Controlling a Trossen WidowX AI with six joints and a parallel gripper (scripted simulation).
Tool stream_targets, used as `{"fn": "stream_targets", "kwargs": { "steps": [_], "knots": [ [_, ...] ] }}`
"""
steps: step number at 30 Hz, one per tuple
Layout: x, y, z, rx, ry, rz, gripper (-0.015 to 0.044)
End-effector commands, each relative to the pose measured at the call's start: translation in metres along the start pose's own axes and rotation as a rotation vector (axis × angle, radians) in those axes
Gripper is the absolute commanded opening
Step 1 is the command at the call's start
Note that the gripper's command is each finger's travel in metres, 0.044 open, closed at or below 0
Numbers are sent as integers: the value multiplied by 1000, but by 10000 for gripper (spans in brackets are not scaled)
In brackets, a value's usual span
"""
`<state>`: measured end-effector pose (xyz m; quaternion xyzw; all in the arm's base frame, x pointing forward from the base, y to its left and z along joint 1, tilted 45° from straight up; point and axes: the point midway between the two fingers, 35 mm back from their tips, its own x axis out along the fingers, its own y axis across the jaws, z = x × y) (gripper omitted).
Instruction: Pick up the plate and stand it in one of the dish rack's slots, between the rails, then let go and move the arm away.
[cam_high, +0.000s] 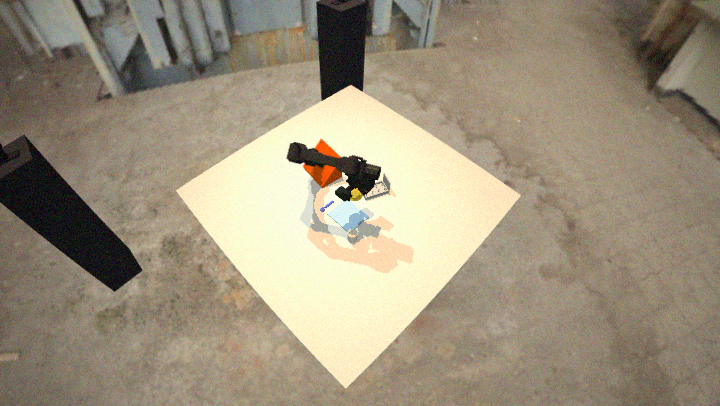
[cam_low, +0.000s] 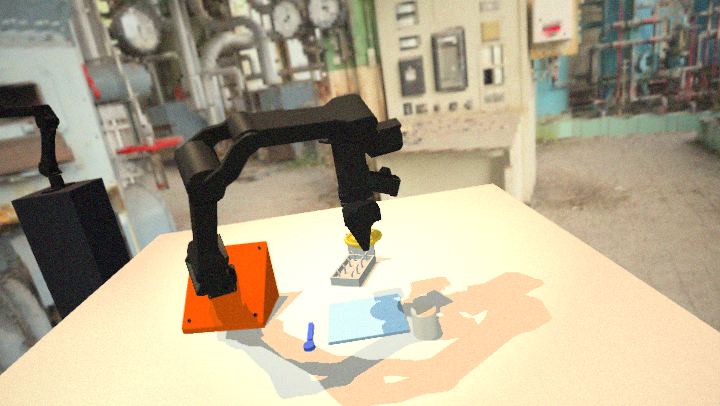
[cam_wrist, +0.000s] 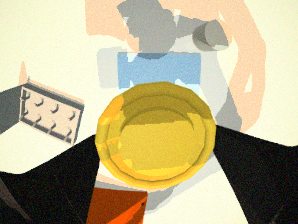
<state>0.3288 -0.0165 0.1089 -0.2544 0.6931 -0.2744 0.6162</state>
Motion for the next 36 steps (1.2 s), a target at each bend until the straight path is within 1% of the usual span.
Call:
{"fn": "stream_targets", "kwargs": {
  "steps": [1,4,8,17,22,29,36],
  "knots": [
    [-15,1,0,3,-5,3,0],
    [-24,0,0,4,-5,0,0],
    [-27,5,-2,25,-5,1,0],
    [-29,73,-36,306,8,7,0],
    [-27,101,-58,446,15,-3,0],
    [-25,102,-59,439,26,5,0],
    [-4,104,-61,315,117,99,0]
  ]
}}
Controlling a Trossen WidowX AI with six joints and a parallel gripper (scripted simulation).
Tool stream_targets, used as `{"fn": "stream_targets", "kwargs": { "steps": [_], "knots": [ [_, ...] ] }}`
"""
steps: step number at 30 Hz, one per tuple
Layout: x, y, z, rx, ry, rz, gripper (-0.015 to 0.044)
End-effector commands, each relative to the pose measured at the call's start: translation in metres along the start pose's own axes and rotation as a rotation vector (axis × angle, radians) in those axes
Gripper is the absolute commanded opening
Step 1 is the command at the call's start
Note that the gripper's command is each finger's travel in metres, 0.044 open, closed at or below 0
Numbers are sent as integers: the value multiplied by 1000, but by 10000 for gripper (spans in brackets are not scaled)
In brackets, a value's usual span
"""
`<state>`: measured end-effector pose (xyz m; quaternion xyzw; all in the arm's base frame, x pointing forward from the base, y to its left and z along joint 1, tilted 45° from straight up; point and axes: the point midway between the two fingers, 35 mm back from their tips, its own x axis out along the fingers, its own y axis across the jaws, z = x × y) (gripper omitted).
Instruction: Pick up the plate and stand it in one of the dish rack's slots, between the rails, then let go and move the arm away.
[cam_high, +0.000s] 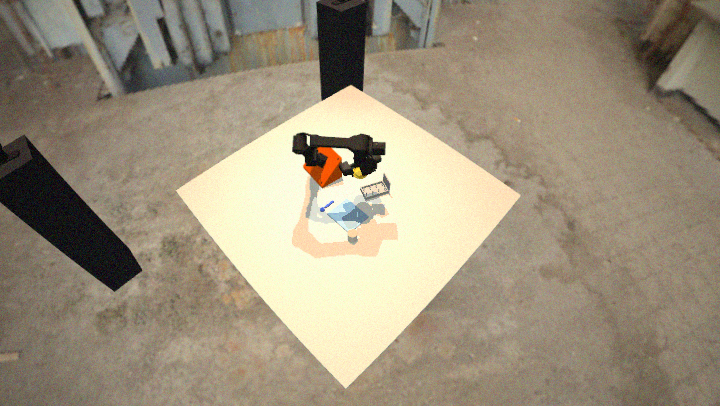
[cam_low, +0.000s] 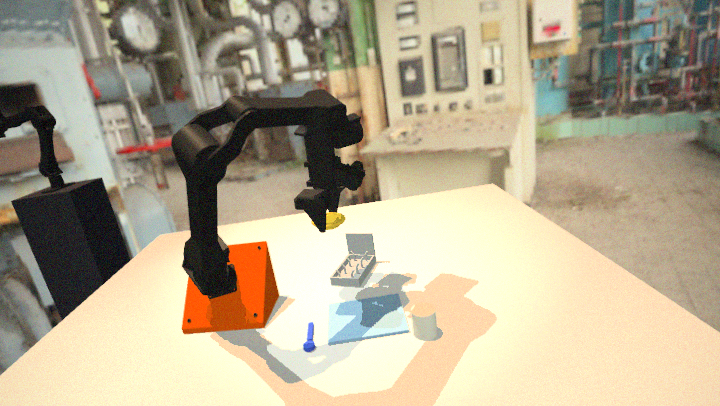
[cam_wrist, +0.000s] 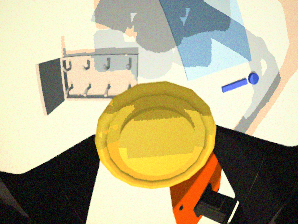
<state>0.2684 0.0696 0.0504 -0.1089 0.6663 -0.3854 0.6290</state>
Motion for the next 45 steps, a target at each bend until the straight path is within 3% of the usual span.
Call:
{"fn": "stream_targets", "kwargs": {
  "steps": [1,24,45],
  "knots": [
    [10,0,-1,-60,53,44,0],
    [65,6,-4,-463,219,437,0],
    [96,9,-1,-772,51,848,0]
  ]
}}
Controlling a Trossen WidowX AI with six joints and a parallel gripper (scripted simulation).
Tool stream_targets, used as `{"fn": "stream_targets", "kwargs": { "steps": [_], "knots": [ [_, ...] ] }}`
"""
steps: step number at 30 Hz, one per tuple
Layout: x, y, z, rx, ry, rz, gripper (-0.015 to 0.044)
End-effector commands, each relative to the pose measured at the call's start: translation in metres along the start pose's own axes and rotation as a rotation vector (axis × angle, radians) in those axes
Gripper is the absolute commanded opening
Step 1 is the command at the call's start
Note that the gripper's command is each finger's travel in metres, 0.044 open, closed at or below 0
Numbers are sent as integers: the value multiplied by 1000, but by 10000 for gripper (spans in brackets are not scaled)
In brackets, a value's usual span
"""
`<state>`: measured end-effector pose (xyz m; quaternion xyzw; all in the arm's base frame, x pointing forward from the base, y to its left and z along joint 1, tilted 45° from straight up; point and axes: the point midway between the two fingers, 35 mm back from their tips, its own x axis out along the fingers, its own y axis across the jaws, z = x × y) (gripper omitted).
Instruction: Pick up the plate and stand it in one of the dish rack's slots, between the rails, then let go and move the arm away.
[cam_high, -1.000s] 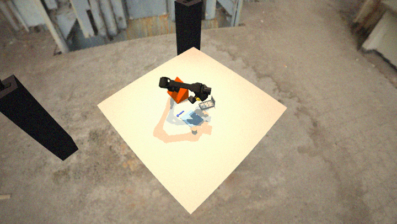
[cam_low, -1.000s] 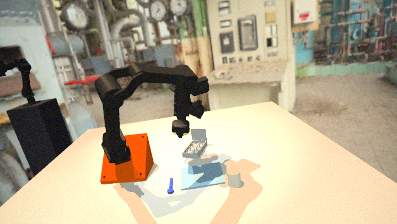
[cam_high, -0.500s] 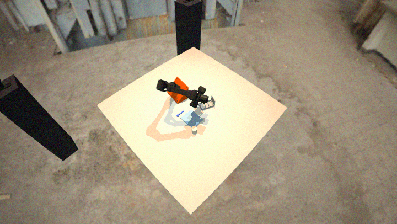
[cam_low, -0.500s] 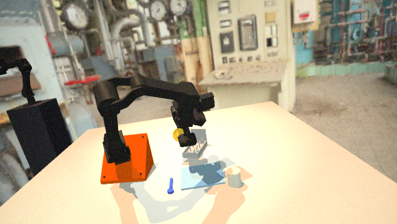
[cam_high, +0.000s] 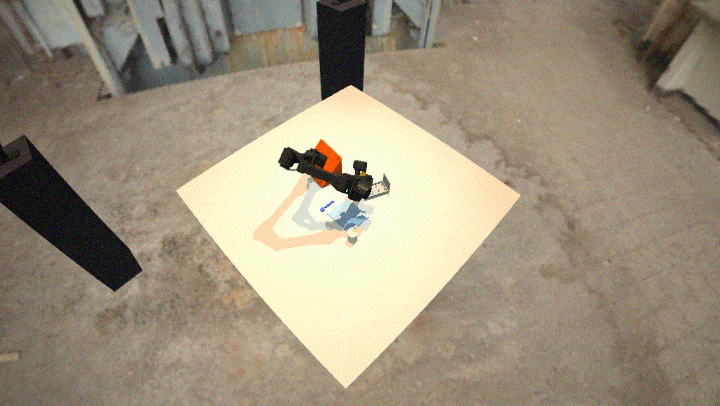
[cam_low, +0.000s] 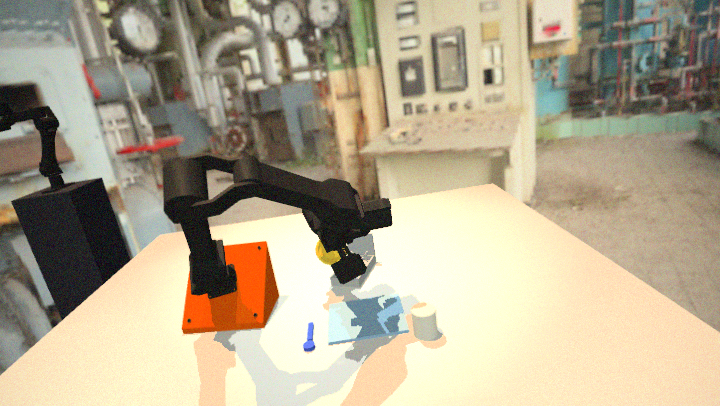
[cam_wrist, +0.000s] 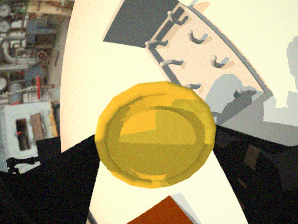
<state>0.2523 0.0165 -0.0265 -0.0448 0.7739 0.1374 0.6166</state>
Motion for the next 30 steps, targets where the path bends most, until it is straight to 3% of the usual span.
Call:
{"fn": "stream_targets", "kwargs": {
  "steps": [1,16,30],
  "knots": [
    [2,-2,0,-72,-51,47,0],
    [8,-16,-1,-376,-292,150,0],
    [7,-29,-6,-665,-560,121,0]
  ]
}}
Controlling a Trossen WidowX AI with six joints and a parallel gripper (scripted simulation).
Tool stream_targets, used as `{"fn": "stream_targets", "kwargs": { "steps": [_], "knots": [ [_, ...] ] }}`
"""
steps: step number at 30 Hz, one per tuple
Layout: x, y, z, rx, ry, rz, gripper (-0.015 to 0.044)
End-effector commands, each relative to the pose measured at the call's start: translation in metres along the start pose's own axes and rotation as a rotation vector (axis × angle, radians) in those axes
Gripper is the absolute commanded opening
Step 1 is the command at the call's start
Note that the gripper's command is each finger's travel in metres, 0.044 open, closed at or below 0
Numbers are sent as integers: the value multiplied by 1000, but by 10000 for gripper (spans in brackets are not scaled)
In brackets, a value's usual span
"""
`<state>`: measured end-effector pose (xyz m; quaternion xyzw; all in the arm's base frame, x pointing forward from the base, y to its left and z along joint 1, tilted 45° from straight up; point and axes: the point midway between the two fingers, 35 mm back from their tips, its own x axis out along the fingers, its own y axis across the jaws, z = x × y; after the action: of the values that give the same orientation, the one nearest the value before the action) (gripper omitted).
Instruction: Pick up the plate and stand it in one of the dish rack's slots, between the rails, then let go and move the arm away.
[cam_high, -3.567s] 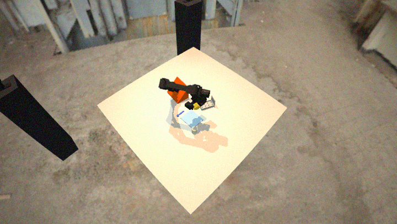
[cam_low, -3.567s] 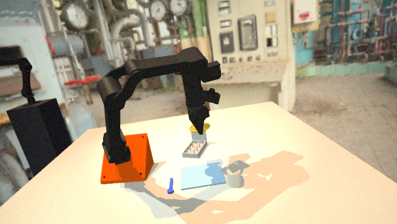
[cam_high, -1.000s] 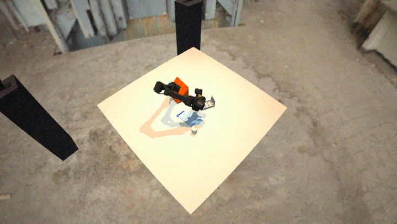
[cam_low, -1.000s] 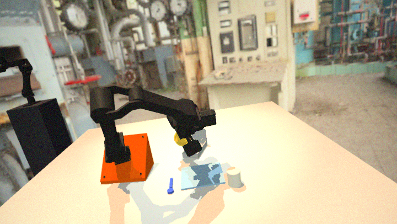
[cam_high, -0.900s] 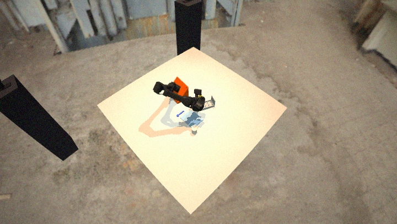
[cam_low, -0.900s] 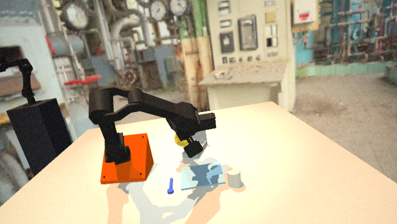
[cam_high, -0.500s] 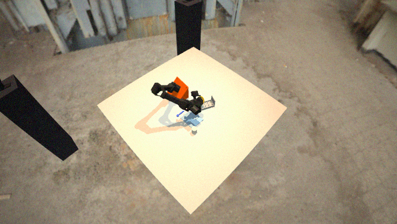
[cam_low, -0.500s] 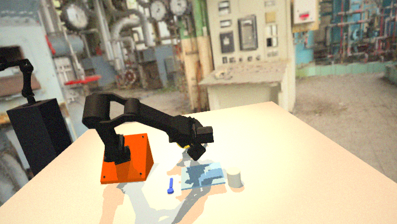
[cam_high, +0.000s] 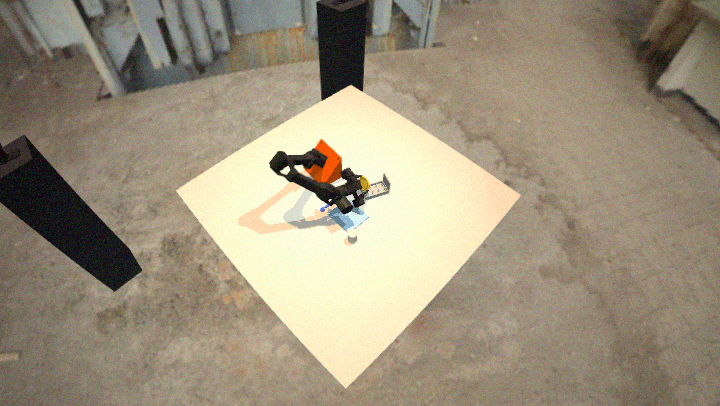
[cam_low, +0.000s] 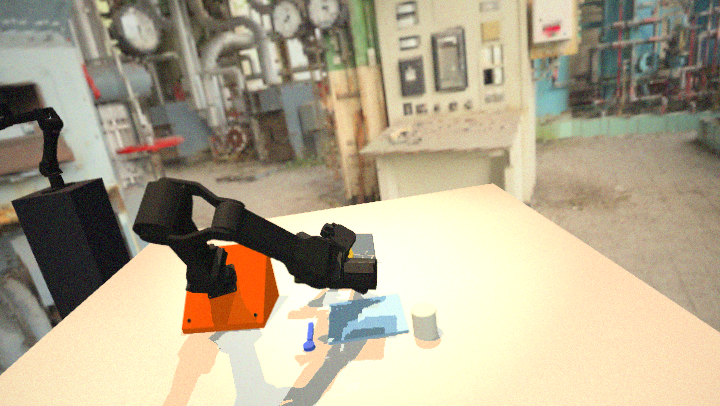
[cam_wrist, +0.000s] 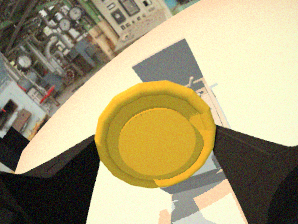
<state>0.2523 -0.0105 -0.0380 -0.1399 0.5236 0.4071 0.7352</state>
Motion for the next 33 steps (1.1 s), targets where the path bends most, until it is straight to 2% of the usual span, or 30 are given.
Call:
{"fn": "stream_targets", "kwargs": {
  "steps": [1,18,28,33],
  "knots": [
    [-3,-1,-1,-86,-64,-19,0],
    [-18,-6,-10,-483,-282,-203,0],
    [-18,-6,-10,-487,-284,-205,0],
    [-5,-7,-6,-479,-276,-202,0]
  ]
}}
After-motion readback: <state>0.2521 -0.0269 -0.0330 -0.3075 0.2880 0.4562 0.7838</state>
